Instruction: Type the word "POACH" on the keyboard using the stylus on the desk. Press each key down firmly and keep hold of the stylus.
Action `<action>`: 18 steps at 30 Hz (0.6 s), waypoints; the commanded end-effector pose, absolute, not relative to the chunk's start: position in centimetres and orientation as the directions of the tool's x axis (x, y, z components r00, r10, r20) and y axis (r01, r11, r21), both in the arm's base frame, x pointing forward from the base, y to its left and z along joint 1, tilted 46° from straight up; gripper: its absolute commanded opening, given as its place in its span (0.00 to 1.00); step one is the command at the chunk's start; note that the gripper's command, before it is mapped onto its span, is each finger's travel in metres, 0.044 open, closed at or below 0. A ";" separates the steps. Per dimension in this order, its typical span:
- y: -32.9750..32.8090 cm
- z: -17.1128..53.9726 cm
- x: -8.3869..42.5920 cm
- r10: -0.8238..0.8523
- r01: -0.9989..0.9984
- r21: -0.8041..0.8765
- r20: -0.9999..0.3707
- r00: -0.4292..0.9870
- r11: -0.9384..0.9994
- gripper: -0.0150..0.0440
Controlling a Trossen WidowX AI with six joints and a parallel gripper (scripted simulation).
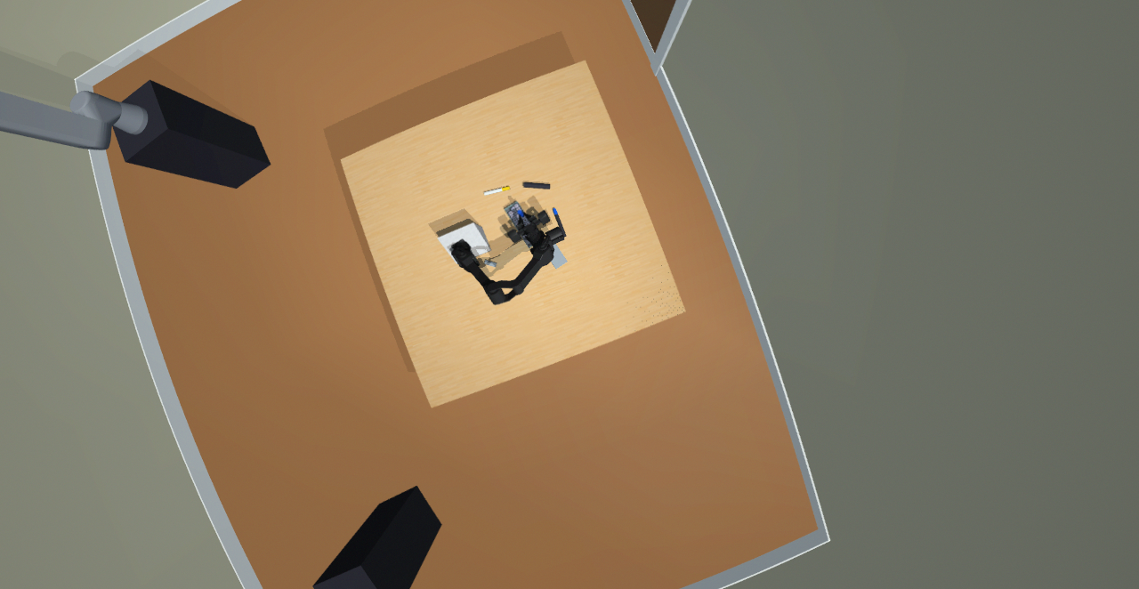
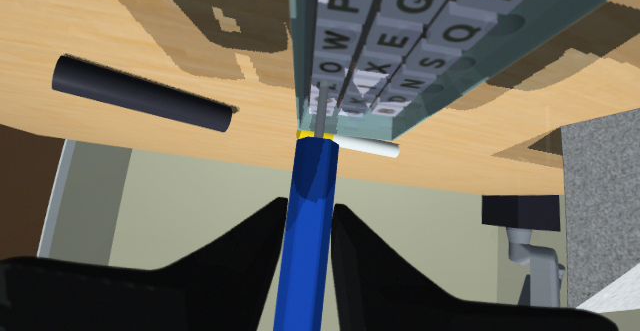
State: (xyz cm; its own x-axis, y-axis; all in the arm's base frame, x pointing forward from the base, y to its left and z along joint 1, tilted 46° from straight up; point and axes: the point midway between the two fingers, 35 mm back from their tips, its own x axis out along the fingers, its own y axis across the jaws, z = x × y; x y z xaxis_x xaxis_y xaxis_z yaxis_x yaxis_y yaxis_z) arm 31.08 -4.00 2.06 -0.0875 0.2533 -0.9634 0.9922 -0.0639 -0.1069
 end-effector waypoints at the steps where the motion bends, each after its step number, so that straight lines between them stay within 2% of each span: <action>1: -4.1 1.9 30.9 0.253 0.992 -0.109 -0.963 -0.091 -0.059 0.39; 18: -4.6 1.4 30.9 0.252 0.992 -0.109 -0.963 -0.091 -0.059 0.39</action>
